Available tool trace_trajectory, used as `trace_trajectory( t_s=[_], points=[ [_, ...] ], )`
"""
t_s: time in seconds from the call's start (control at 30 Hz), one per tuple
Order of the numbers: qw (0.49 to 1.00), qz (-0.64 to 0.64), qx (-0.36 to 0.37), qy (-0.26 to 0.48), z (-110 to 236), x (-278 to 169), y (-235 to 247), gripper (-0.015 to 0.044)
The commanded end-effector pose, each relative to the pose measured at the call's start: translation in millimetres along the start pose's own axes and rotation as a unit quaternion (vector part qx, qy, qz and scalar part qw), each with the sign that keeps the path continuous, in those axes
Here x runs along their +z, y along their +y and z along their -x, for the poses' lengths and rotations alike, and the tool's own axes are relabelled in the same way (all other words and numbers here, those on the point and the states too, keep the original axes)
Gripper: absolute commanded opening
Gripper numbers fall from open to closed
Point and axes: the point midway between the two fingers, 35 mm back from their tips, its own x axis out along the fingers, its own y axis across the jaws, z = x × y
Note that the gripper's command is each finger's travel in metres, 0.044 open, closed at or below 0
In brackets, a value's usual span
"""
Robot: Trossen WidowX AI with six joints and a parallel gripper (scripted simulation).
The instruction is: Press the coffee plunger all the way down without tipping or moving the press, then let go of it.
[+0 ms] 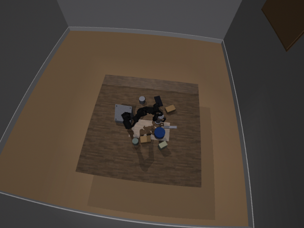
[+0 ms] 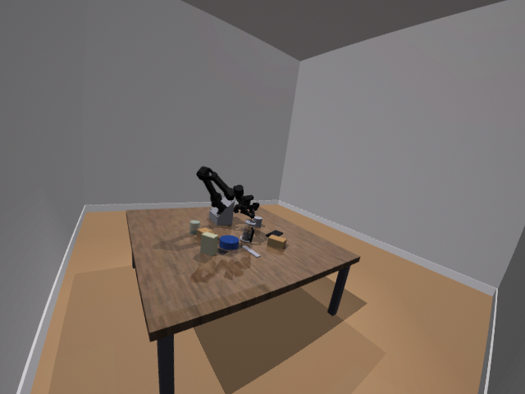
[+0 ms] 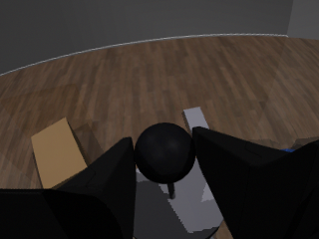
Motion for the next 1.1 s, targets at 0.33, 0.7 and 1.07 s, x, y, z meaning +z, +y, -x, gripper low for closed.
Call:
trace_trajectory(
  t_s=[0.33,0.7,1.07],
  points=[
    [1.0,0.014,-0.003,0.025,-8.5,-12.8,0.1,0.0116],
    [1.0,0.014,-0.003,0.025,-10.2,-11.5,1.2,0.0116],
    [1.0,0.013,-0.003,0.025,-11.8,-10.0,1.8,0.0116]
  ],
)
